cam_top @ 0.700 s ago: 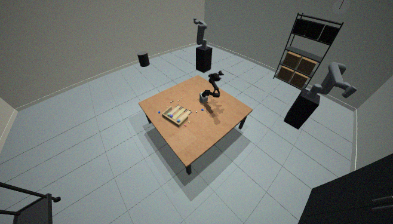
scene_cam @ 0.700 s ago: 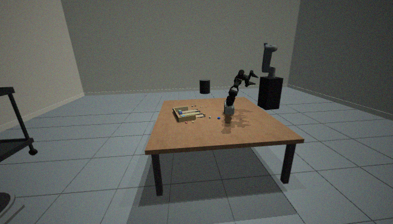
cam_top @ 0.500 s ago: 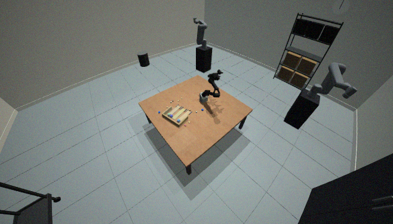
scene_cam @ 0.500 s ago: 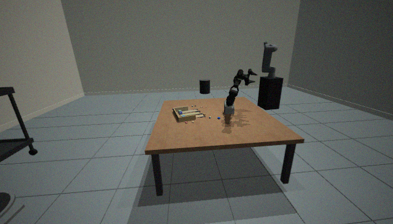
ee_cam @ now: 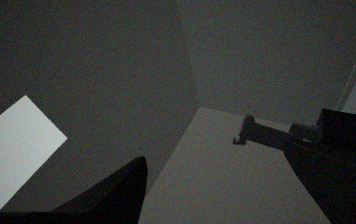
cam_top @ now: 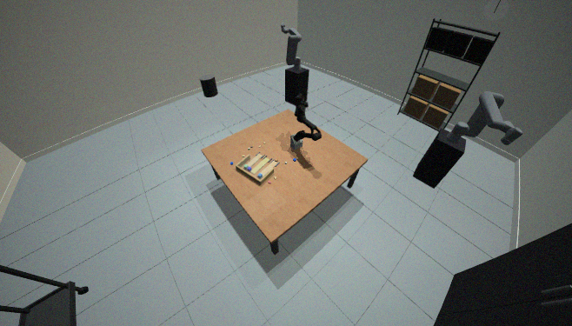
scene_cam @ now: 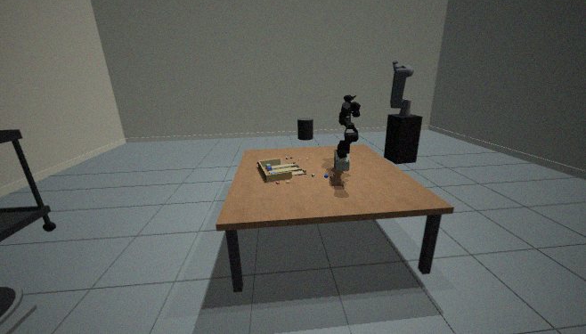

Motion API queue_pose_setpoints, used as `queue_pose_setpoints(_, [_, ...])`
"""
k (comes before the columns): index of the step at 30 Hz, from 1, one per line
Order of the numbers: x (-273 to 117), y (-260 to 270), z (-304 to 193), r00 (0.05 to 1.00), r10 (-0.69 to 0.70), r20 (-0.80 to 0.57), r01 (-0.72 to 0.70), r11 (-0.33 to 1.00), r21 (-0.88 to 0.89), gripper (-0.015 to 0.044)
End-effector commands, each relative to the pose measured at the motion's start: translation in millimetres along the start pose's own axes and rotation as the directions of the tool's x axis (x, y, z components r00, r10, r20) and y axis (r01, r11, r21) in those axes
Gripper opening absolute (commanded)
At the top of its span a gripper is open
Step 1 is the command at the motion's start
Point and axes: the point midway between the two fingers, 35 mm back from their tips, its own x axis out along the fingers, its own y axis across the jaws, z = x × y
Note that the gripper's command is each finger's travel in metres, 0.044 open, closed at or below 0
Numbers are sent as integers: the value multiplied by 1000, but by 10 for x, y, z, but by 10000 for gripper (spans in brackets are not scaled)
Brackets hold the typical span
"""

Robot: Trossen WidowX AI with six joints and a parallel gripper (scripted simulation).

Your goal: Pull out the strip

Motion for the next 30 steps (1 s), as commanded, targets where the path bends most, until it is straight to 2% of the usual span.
queue_pose_setpoints(1, [-206,212,-561,963,128,-236,-154,983,-98,400])
queue_pose_setpoints(4, [-467,394,-965,882,226,-414,-302,944,-130,400])
queue_pose_setpoints(8, [-928,573,-1453,708,323,-627,-498,859,-119,400])
queue_pose_setpoints(12, [-1493,666,-1852,476,377,-795,-668,742,-48,400])
queue_pose_setpoints(16, [-2126,667,-2140,205,382,-901,-792,605,76,400])
queue_pose_setpoints(20, [-2788,577,-2302,-79,341,-937,-854,462,240,400])
queue_pose_setpoints(23, [-3280,455,-2336,-287,282,-915,-853,360,378,400])
queue_pose_setpoints(30, [-4311,32,-2137,-697,82,-713,-694,176,698,400])
